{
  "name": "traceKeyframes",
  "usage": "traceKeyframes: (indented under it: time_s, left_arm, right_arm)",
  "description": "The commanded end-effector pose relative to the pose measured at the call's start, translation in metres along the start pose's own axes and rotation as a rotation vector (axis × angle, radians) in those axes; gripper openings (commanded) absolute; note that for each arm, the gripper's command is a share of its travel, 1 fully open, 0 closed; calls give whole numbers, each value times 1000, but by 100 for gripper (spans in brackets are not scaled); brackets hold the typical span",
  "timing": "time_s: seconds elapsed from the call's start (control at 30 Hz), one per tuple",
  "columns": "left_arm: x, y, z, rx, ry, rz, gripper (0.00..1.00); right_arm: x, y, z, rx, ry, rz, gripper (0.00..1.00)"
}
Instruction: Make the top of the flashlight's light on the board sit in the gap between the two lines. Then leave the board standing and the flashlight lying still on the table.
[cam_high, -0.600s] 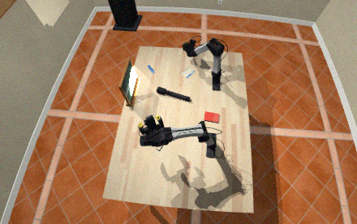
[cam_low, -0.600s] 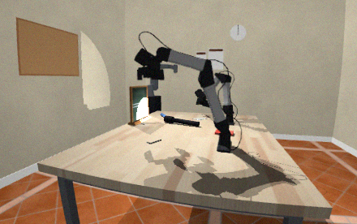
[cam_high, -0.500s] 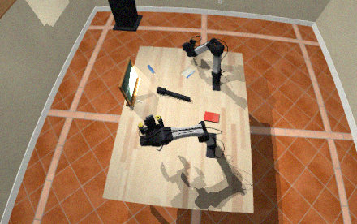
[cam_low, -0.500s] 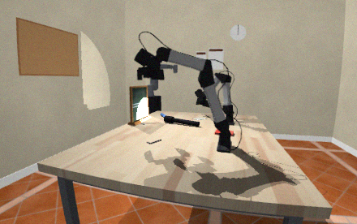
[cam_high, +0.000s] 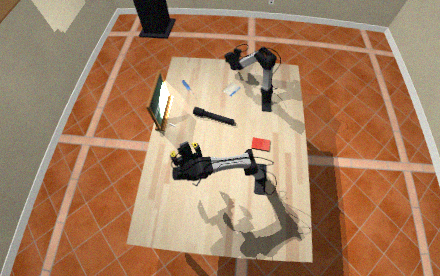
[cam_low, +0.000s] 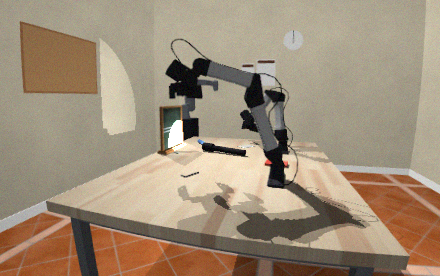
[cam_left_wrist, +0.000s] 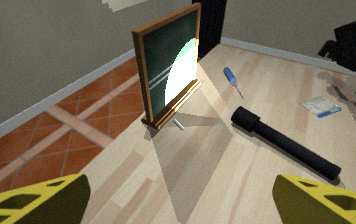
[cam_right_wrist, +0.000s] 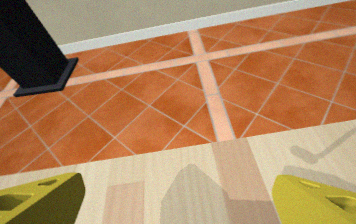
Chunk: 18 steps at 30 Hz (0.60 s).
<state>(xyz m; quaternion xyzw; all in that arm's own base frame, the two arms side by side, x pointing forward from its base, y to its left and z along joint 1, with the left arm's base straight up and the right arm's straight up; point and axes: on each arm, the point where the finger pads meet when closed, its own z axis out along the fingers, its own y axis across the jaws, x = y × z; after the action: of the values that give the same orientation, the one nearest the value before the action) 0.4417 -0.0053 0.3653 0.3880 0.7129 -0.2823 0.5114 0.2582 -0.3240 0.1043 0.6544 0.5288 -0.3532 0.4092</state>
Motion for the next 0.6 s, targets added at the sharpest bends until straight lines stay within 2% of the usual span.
traceKeyframes:
  time_s: [0.0, 0.53, 0.57]
  left_arm:
    - [-4, -2, -2, -4, -5, 13, 95]
    - [-4, -2, -2, -4, -5, 13, 95]
    - [15, 0, 14, 28, 30, -69, 95]
  right_arm:
    - [-6, 3, -2, -9, -11, 16, 100]
    - [-6, 3, -2, -9, -11, 16, 100]
    - [-22, 21, -11, -68, -26, 51, 100]
